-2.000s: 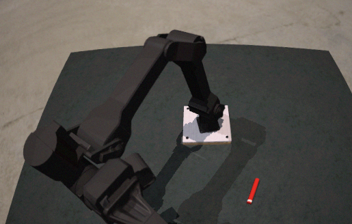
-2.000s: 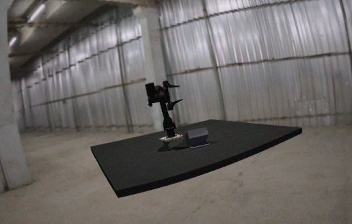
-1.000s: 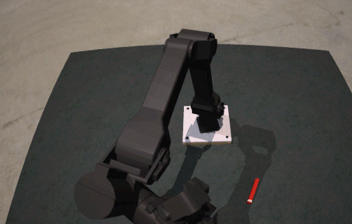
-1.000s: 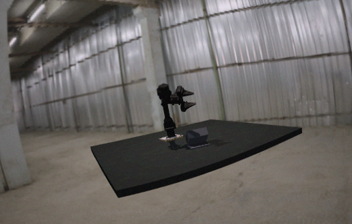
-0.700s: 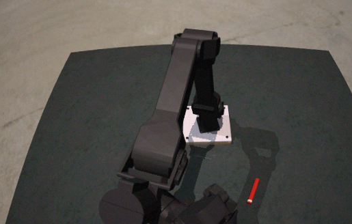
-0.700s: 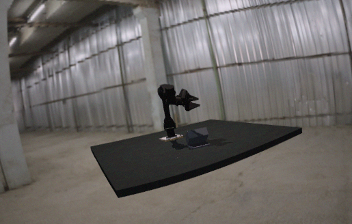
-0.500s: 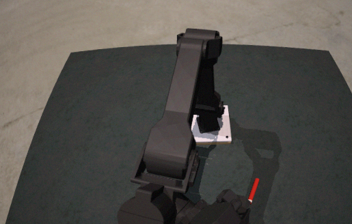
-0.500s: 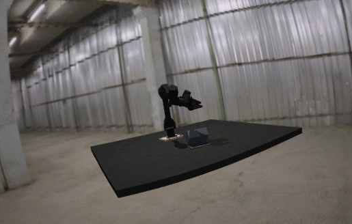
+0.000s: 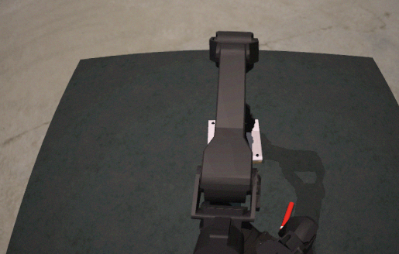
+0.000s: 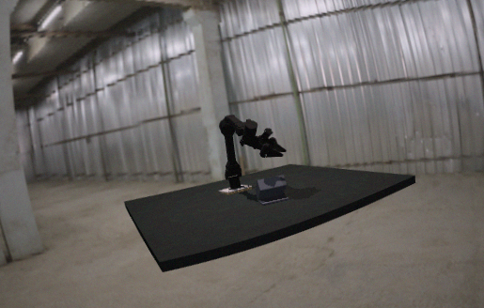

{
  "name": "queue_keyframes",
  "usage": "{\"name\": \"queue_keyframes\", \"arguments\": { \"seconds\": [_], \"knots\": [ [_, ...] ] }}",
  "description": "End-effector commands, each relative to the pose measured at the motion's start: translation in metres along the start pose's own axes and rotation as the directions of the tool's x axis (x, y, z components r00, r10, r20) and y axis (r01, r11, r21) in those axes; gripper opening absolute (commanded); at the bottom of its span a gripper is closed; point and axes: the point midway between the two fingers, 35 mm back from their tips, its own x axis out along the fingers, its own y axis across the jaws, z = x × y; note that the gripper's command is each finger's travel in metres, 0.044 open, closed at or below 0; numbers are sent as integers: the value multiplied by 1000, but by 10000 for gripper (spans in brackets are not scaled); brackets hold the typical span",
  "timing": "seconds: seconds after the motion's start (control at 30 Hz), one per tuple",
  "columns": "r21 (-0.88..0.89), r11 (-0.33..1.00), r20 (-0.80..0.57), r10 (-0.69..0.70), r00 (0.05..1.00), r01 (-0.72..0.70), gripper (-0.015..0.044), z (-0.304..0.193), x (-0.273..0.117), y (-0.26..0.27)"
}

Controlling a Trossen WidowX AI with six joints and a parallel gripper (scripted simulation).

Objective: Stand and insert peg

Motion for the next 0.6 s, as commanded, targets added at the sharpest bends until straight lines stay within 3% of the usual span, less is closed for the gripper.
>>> {"name": "queue_keyframes", "arguments": {
  "seconds": [0.0,0.57],
  "knots": [
    [117,993,-67,1,998,7,440,-11,8,11],
    [518,832,-385,18,923,200,440,-62,31,67]
  ]
}}
